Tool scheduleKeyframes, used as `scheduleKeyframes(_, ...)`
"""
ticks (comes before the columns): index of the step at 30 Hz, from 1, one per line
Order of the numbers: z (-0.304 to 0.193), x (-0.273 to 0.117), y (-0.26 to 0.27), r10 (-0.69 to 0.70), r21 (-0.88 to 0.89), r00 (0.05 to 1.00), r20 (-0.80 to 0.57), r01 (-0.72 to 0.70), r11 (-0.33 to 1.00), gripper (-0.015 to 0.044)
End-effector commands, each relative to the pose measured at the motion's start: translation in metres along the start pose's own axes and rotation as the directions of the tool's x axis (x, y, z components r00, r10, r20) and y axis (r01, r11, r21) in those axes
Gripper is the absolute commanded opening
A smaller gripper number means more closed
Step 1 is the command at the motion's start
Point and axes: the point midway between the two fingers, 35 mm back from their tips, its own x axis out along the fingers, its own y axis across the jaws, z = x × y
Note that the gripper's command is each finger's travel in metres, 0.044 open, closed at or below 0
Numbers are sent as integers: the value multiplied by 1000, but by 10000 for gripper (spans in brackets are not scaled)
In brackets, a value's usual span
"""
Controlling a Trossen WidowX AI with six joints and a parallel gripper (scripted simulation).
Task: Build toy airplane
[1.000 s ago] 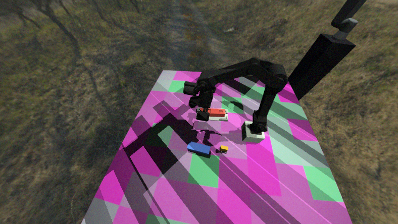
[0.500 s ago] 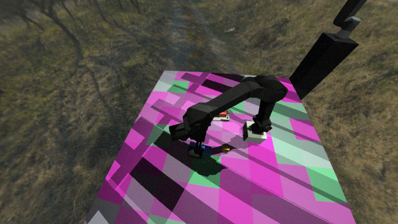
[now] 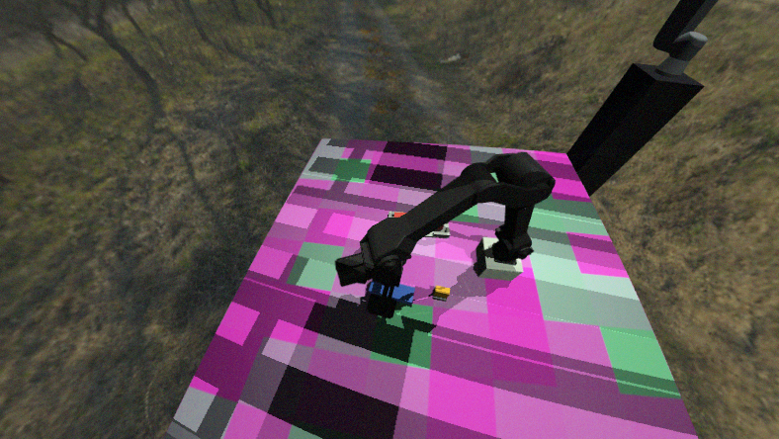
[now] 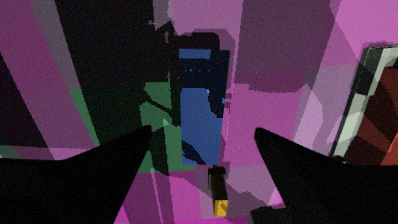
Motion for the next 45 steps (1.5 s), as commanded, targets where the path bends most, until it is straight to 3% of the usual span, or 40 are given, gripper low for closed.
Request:
scheduleKeyframes(1, -1, 11, 1, 4, 4, 1000, 0, -4, 1000, 440)
scheduleKeyframes(31, -1, 53, 1, 3, 4, 1000, 0, -3, 1000, 440)
scheduleKeyframes(41, -1, 53, 1, 3, 4, 1000, 0, -3, 1000, 177)
scheduleKeyframes(45, -1, 53, 1, 3, 4, 1000, 0, -3, 1000, 151)
